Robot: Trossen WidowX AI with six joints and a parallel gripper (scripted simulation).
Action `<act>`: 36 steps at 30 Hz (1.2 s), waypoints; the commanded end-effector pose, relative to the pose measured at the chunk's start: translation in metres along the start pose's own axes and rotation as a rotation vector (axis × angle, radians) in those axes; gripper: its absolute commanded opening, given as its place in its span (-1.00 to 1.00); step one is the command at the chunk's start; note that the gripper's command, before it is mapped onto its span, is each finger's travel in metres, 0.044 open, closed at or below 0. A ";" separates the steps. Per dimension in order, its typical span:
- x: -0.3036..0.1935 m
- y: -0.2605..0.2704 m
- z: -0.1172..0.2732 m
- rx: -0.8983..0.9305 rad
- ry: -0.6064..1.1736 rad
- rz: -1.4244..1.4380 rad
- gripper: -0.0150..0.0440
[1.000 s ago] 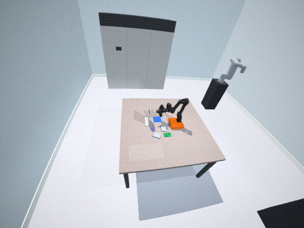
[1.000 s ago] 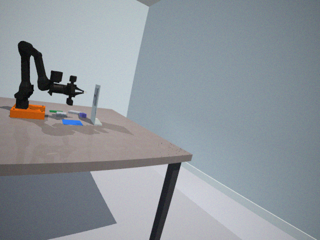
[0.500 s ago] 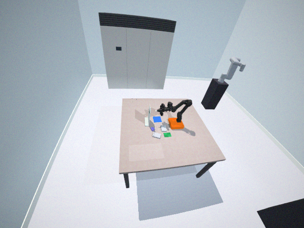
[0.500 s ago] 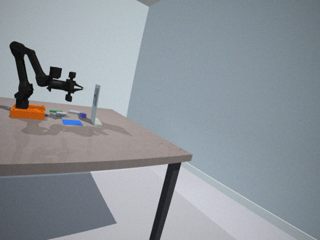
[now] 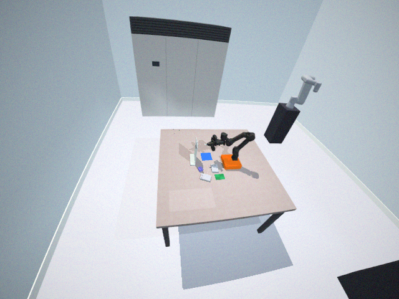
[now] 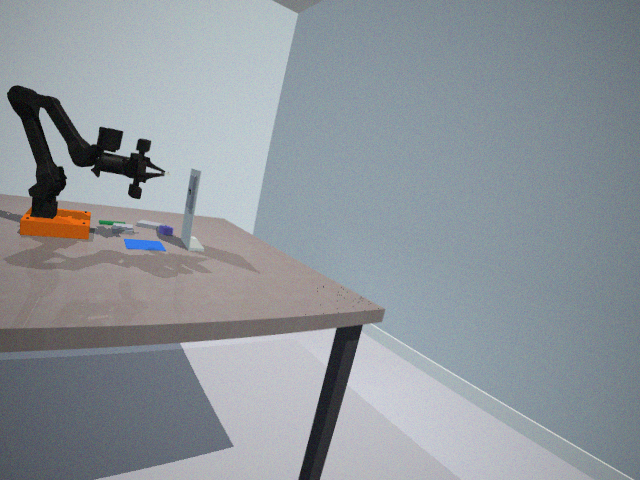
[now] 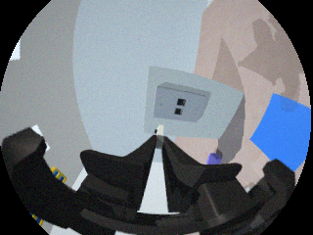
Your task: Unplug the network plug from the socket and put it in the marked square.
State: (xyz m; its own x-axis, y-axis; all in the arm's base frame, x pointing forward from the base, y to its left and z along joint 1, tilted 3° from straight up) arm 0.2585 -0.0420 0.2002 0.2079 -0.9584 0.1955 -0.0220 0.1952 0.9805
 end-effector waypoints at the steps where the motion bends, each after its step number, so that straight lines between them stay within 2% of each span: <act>1: 0.004 -0.004 -0.005 -0.061 -0.028 -0.038 -0.49; 18: 0.011 -0.045 -0.017 -0.454 -0.156 -0.180 -0.49; 36: 0.009 -0.079 -0.005 -0.895 -0.282 -0.219 -0.49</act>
State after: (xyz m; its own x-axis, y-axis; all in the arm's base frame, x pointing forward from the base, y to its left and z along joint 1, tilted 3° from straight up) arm 0.2690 -0.0638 0.1265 -0.1021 -0.9901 0.0959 0.7175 -0.0065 0.6965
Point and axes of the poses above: the point midway between the two fingers, 35 mm back from their tips, its own z axis back along the fingers, its own y axis across the jaws, x = y × z, the point moved 6 cm from there along z, back along the fingers, and after that the axes turned 9 degrees about z, right-handed, at the moved point
